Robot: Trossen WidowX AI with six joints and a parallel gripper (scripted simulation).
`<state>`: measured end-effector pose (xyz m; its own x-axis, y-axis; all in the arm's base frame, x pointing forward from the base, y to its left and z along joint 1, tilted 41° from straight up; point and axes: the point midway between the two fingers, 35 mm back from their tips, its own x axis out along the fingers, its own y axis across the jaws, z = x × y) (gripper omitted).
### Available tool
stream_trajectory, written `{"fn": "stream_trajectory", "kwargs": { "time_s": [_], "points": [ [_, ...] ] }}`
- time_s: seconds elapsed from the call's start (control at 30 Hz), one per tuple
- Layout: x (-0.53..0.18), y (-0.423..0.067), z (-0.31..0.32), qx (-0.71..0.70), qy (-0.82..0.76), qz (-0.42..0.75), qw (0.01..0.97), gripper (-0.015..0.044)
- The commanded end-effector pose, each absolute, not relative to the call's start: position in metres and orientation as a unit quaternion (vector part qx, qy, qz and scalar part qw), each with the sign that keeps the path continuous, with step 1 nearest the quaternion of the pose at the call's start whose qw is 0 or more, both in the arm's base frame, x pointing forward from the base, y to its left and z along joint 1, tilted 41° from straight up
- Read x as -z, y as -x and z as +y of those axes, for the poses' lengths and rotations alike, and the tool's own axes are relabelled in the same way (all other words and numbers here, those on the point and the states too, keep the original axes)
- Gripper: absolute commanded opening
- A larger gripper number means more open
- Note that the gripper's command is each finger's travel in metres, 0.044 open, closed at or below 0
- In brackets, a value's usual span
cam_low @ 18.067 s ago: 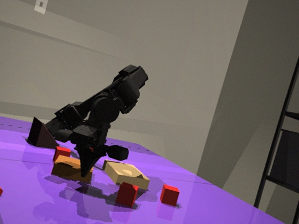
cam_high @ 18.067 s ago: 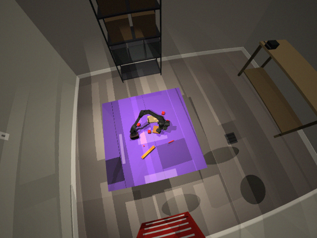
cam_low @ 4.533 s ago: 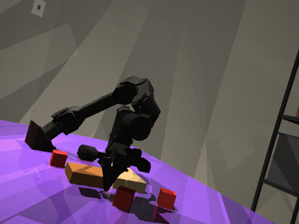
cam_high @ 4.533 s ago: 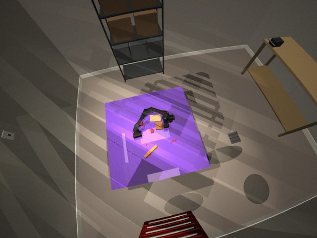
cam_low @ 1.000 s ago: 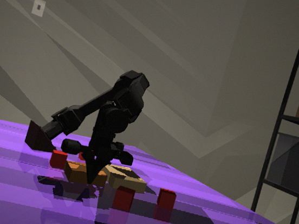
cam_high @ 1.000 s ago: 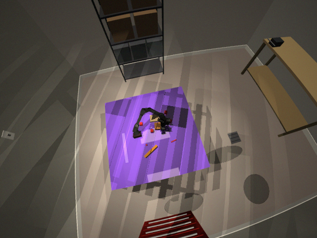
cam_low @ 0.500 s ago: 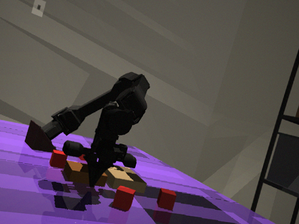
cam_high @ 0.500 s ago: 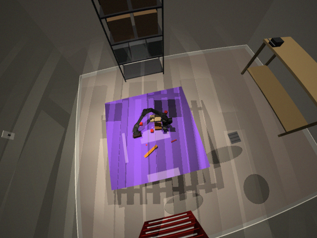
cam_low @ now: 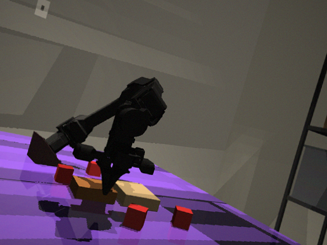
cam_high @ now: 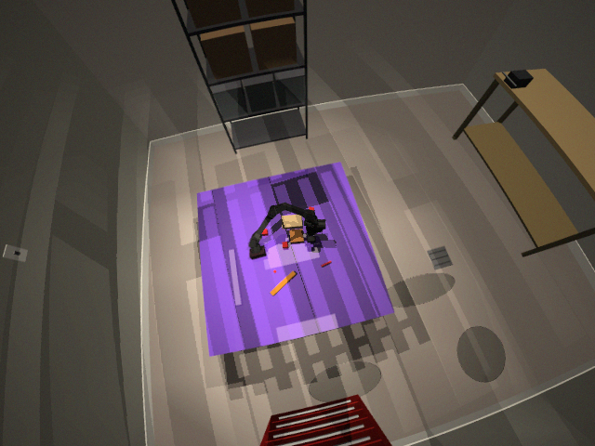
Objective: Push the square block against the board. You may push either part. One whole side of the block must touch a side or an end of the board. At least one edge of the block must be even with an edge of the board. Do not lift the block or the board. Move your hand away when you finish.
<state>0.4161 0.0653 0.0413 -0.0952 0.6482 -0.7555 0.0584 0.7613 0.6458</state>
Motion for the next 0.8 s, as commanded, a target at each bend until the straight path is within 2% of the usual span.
{"fn": "stream_trajectory", "kwargs": {
  "time_s": [0.0, 0.17, 0.77],
  "points": [
    [-0.059, -0.419, 0.047, -0.234, -0.252, 0.698, 0.628, 0.0000],
    [-0.058, -0.420, 0.046, -0.239, -0.249, 0.689, 0.637, 0.0000],
    [-0.040, -0.383, 0.015, -0.434, -0.040, 0.590, 0.680, 0.0000]
  ]
}}
